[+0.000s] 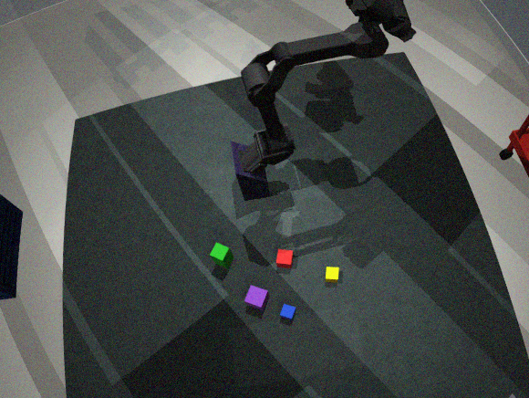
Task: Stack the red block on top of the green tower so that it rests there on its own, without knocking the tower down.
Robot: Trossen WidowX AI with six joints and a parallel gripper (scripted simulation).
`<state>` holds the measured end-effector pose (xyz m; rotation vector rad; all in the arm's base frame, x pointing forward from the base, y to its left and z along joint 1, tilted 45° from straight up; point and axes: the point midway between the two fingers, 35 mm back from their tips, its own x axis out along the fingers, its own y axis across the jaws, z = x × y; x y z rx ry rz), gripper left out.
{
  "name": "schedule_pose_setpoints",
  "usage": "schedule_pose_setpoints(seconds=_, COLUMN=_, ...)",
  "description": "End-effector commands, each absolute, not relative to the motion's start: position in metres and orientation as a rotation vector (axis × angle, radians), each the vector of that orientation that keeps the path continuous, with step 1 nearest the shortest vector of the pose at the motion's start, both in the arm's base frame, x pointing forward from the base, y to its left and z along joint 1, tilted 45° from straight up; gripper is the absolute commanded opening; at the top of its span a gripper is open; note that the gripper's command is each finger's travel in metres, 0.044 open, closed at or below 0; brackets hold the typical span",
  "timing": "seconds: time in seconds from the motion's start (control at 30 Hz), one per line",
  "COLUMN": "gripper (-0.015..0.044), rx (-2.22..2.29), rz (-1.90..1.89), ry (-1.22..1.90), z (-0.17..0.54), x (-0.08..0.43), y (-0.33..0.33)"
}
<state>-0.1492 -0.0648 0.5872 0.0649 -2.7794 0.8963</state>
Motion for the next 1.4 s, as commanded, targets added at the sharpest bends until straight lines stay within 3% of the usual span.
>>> schedule_pose_setpoints(seconds=0.0, gripper=0.0426, rx=0.061, rz=0.898, ry=-2.773, z=0.588, x=-0.149, y=-0.063)
schedule_pose_setpoints(seconds=0.27, gripper=0.0440, rx=-0.152, rz=1.170, ry=-2.467, z=0.598, x=-0.139, y=0.033)
schedule_pose_setpoints(seconds=0.53, gripper=0.0440, rx=-0.302, rz=1.495, ry=-1.975, z=0.586, x=-0.094, y=0.136)
schedule_pose_setpoints(seconds=0.73, gripper=0.0440, rx=-0.351, rz=1.519, ry=-1.763, z=0.579, x=-0.066, y=0.170)
schedule_pose_setpoints(seconds=0.97, gripper=0.0440, rx=-0.448, rz=1.602, ry=-1.321, z=0.541, x=0.007, y=0.236)
schedule_pose_setpoints(seconds=1.37, gripper=0.0440, rx=-0.434, rz=1.545, ry=-0.564, z=0.447, x=0.154, y=0.279)
